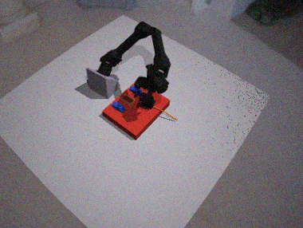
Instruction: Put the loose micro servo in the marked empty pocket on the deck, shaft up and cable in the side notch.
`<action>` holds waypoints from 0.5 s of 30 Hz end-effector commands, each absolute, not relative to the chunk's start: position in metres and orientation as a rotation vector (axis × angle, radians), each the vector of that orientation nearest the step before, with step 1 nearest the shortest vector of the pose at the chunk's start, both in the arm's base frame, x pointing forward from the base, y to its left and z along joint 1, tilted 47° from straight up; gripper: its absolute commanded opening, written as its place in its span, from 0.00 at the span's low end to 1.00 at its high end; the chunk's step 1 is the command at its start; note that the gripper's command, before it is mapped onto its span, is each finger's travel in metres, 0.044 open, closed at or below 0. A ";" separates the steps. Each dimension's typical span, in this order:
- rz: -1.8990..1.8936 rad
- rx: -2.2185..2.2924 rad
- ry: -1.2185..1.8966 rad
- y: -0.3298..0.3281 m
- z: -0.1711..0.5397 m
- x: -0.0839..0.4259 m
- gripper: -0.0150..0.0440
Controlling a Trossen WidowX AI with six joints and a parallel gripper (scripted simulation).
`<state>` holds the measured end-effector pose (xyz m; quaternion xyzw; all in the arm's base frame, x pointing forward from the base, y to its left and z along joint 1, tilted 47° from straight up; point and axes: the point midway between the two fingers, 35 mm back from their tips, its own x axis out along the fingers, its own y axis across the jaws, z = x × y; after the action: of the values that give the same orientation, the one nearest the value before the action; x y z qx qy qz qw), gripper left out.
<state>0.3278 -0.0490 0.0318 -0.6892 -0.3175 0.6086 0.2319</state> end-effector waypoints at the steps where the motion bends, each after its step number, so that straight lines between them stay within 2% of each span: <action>1: 1.670 -1.889 -0.870 -0.045 0.028 0.328 1.00; 14: 1.669 -1.889 -0.871 -0.032 0.016 0.329 1.00; 15: 1.669 -1.889 -0.871 -0.032 0.016 0.329 0.96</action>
<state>0.3293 -0.0355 0.0187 -0.6902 -0.3172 0.6076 0.2322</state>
